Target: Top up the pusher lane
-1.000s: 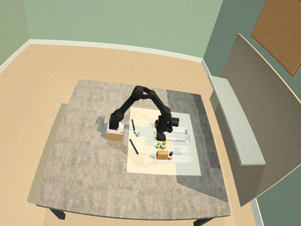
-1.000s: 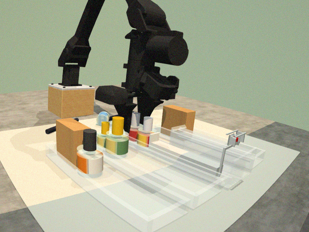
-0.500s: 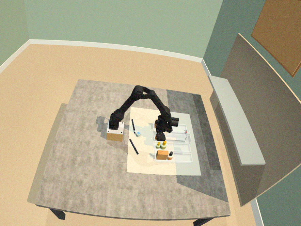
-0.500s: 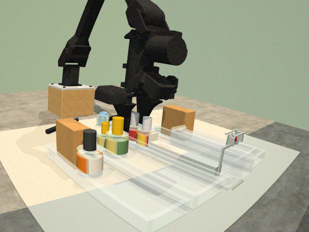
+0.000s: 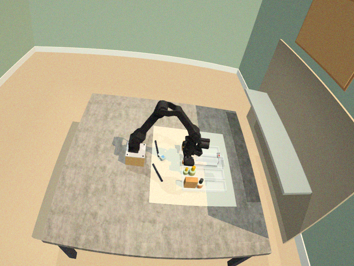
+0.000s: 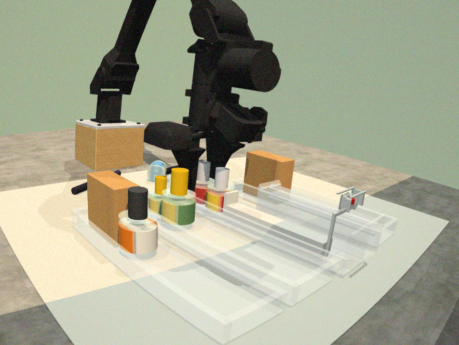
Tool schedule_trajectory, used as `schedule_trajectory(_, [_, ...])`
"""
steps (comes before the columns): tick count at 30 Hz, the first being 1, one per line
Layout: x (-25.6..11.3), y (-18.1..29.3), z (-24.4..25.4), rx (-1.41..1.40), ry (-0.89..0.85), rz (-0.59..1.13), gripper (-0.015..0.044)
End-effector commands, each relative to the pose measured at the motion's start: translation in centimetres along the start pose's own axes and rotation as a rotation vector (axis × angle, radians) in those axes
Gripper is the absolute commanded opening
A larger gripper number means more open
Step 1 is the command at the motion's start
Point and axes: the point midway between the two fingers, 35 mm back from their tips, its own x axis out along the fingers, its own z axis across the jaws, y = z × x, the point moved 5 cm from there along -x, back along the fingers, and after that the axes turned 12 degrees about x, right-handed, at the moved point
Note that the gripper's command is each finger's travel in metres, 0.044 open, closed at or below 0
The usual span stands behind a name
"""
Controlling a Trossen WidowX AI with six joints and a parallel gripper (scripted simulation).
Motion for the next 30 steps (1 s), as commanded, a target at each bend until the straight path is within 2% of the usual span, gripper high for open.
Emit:
schedule_trajectory(1, [0.0,0.2,-0.1,0.002,-0.005,-0.01,0.0])
schedule_trajectory(12, [0.0,0.2,-0.1,0.002,-0.004,-0.01,0.0])
schedule_trajectory(23, [0.0,0.2,-0.1,0.002,-0.005,-0.01,0.0284])
schedule_trajectory(30, [-1.3,0.1,-0.1,0.002,-0.004,-0.01,0.0284])
